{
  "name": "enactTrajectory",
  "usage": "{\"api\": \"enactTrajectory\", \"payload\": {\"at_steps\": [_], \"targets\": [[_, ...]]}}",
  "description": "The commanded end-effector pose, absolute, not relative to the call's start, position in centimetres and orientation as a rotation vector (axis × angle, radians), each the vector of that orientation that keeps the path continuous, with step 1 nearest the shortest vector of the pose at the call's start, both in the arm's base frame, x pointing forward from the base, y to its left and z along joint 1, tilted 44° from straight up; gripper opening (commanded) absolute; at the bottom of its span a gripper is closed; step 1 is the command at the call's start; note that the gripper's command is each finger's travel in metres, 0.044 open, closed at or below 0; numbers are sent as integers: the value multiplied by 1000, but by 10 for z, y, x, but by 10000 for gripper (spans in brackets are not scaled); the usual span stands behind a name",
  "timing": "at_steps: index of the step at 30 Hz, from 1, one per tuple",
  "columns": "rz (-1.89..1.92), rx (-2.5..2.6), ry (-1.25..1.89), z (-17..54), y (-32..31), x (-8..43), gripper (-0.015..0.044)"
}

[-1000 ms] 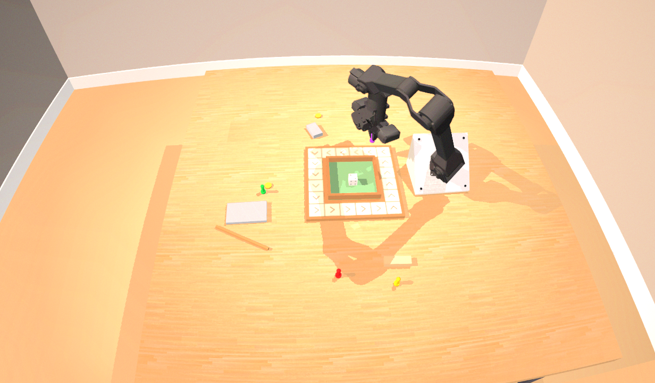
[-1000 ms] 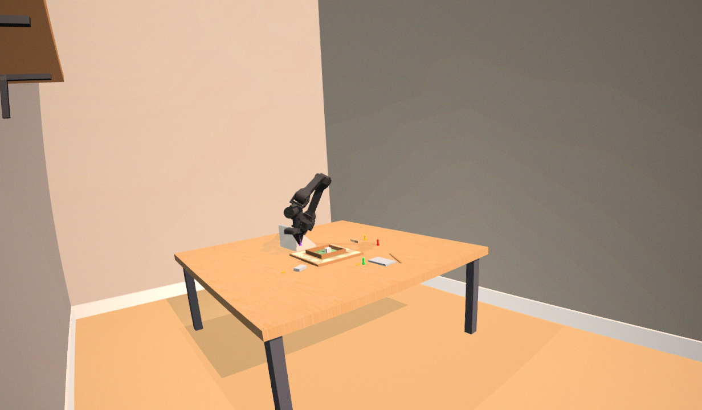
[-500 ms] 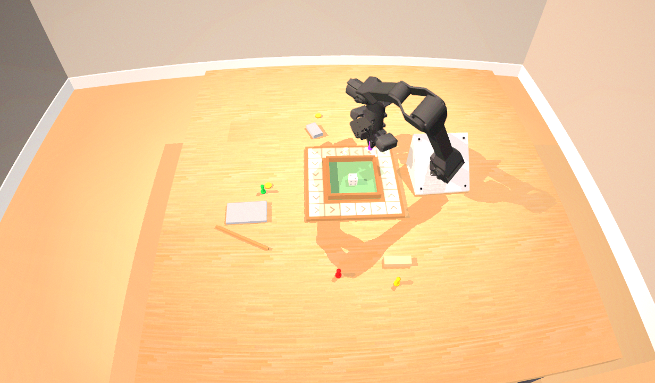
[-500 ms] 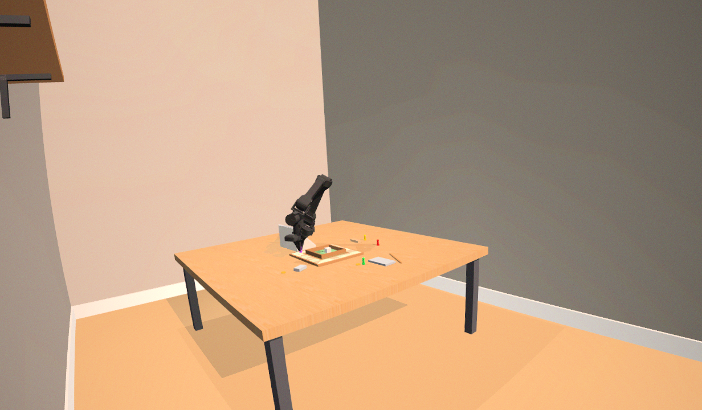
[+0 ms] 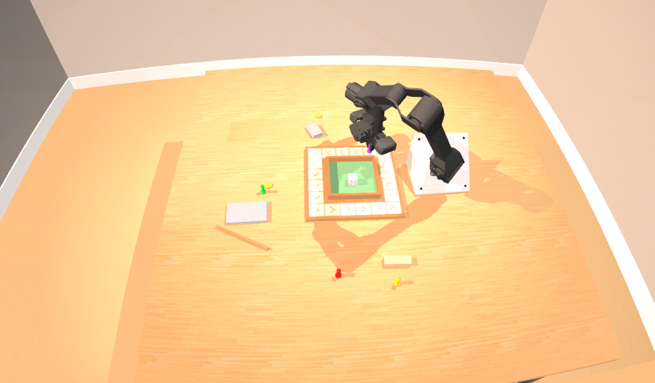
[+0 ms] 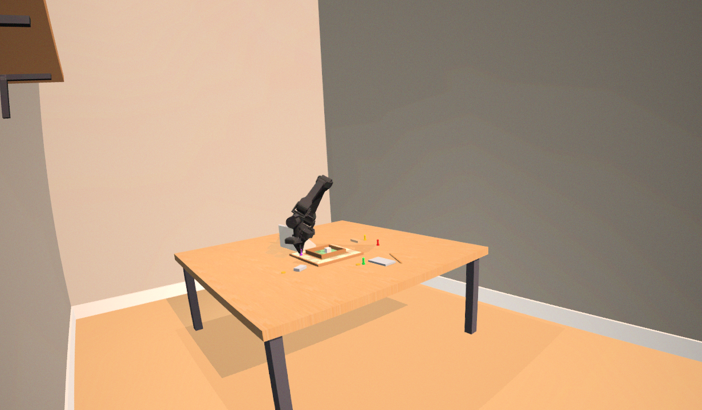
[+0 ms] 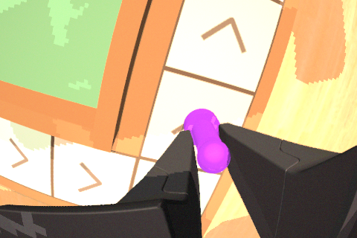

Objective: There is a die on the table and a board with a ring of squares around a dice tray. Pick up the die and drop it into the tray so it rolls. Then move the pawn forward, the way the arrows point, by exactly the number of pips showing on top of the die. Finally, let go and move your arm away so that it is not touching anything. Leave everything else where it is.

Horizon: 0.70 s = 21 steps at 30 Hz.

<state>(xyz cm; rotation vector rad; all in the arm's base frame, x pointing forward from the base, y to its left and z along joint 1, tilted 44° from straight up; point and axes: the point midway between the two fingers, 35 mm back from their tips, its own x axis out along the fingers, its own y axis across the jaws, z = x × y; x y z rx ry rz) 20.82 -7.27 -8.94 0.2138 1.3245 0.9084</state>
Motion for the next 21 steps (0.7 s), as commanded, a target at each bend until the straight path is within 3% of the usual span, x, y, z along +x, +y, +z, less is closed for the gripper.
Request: {"api": "enactTrajectory", "payload": {"at_steps": [1, 13, 21], "targets": [[908, 212, 1324, -89, -73, 209, 131], [909, 223, 1327, -53, -108, 210, 440], [749, 415, 1439, 26, -98, 195, 440]]}}
